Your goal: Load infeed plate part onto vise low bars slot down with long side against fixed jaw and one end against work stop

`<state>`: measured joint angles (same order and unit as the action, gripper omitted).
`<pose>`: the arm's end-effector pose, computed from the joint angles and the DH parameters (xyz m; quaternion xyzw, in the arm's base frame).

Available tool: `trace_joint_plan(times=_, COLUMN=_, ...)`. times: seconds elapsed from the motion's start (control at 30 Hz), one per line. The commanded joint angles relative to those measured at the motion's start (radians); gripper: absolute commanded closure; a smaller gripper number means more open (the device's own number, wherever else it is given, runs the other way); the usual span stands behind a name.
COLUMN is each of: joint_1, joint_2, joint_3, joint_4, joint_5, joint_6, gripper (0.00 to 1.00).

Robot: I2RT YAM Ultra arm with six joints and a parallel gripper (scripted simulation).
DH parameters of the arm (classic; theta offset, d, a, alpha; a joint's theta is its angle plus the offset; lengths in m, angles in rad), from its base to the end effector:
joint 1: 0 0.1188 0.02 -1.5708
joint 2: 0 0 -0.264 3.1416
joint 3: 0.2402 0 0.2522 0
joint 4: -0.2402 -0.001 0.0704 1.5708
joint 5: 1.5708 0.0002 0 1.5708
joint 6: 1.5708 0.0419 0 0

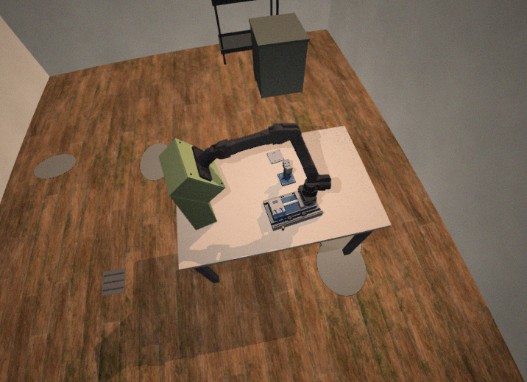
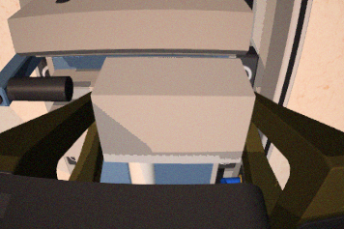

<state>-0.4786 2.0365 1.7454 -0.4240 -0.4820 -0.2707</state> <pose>0.4279 -0.1990 0.2712 -0.0068 0.8891 0.0546 0.4544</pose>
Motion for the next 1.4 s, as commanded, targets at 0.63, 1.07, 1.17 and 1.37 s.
trace_joint_plan(times=0.63, joint_1=-0.013, joint_2=-0.033, joint_3=0.031, joint_4=0.009, joint_5=0.001, joint_6=0.007, gripper=1.0)
trace_joint_plan(times=1.07, joint_1=-0.01, joint_2=-0.021, joint_3=0.032, joint_4=0.013, joint_5=0.002, joint_6=0.008, gripper=1.0)
trace_joint_plan(times=1.17, joint_1=-0.006, joint_2=0.001, joint_3=0.035, joint_4=0.019, joint_5=0.004, joint_6=0.009, gripper=1.0)
trace_joint_plan(times=1.37, joint_1=-0.012, joint_2=-0.02, joint_3=0.036, joint_4=0.016, joint_5=0.005, joint_6=0.01, gripper=1.0)
